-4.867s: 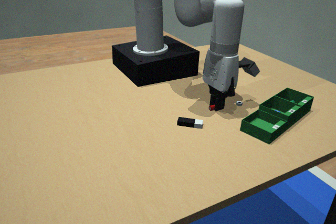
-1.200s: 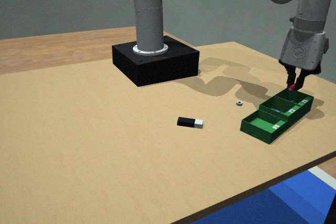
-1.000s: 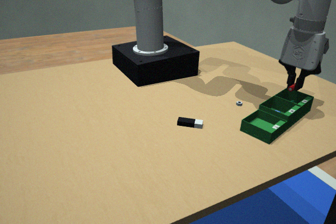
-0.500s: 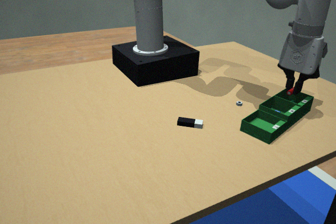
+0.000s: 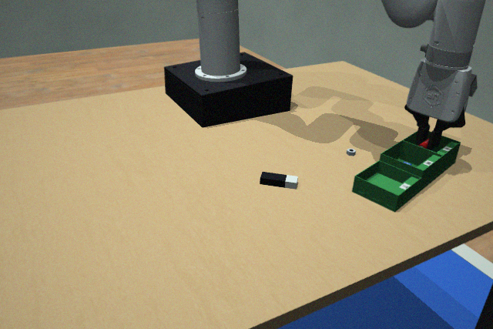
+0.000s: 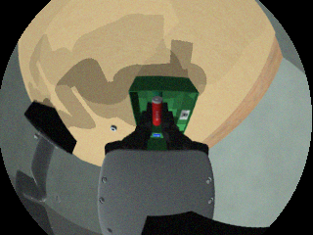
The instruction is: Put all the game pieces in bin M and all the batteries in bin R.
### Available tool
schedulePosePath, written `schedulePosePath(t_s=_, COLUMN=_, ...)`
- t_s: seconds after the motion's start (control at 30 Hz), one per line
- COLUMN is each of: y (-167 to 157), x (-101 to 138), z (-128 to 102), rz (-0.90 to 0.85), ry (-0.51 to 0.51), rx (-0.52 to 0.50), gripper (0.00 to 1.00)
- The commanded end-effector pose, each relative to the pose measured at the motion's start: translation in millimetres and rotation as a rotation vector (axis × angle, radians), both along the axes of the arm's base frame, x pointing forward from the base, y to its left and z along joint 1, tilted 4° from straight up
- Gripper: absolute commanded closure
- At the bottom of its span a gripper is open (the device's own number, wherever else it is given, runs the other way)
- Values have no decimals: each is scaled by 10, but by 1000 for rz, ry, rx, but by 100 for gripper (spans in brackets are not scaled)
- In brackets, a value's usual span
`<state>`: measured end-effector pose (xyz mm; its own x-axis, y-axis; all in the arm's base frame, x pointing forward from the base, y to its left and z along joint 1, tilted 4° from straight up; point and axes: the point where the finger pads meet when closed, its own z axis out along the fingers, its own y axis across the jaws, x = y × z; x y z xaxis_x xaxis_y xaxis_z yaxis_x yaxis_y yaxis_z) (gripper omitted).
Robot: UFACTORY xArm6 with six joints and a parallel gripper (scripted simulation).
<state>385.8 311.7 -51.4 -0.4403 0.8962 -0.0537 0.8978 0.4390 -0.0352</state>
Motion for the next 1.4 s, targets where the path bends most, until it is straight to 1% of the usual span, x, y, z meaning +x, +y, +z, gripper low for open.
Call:
schedulePosePath(t_s=0.0, y=15, x=18, z=16, rz=0, ry=-5, rx=4, gripper=100)
schedulePosePath(t_s=0.3, y=13, x=18, z=16, rz=0, ry=-5, rx=4, gripper=100)
schedulePosePath(t_s=0.33, y=13, x=18, z=16, rz=0, ry=-5, rx=4, gripper=72)
schedulePosePath(t_s=0.9, y=13, x=18, z=16, rz=0, ry=-5, rx=4, gripper=72)
schedulePosePath(t_s=1.37, y=24, x=19, z=203, rz=0, ry=-5, rx=4, gripper=72)
